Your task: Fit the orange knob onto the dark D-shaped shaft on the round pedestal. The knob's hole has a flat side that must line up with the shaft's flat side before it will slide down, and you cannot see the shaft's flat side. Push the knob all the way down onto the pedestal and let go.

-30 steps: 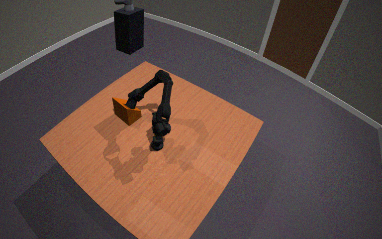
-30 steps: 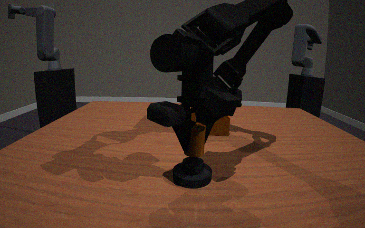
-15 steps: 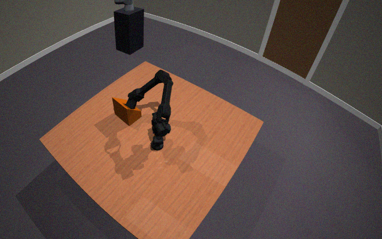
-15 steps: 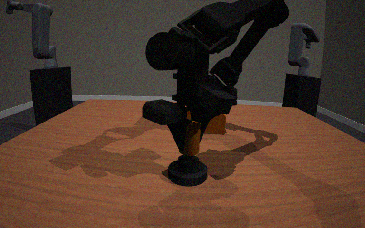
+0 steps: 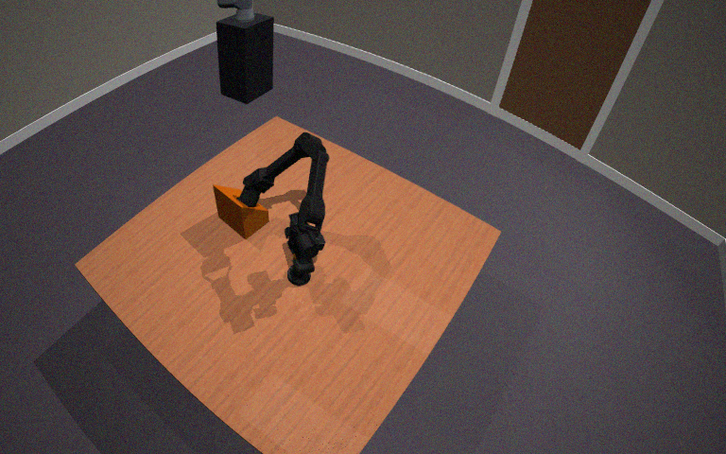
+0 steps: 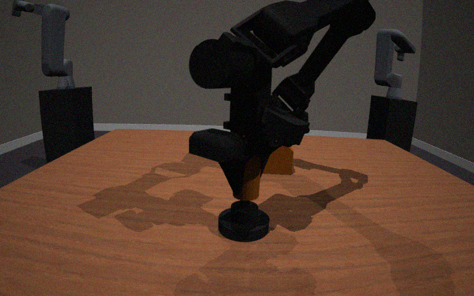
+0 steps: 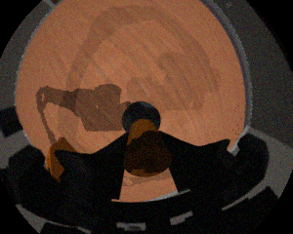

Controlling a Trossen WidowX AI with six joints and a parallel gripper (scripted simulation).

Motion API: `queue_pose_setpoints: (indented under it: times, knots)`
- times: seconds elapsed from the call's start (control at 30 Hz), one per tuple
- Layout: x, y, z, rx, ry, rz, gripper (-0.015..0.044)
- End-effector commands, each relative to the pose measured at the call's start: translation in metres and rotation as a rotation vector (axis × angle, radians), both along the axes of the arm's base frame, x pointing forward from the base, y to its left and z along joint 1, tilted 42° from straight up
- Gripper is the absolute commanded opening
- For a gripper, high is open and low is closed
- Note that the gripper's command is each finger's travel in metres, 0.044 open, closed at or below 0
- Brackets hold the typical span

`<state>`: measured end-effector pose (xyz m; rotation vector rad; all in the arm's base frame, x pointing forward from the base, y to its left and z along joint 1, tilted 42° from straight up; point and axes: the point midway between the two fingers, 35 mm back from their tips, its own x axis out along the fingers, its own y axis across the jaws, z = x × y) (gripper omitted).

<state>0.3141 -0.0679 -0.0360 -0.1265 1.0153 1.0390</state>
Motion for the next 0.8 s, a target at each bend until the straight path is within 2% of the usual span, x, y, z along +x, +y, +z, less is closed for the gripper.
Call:
queue_pose_setpoints:
  times: [0.0,0.77]
  knots:
    - [-0.0007,0.0012,-0.0013,-0.007,-0.047,0.053,0.0000]
    - [0.0000,-0.0003,0.0005,-0.008,-0.047,0.053,0.0000]
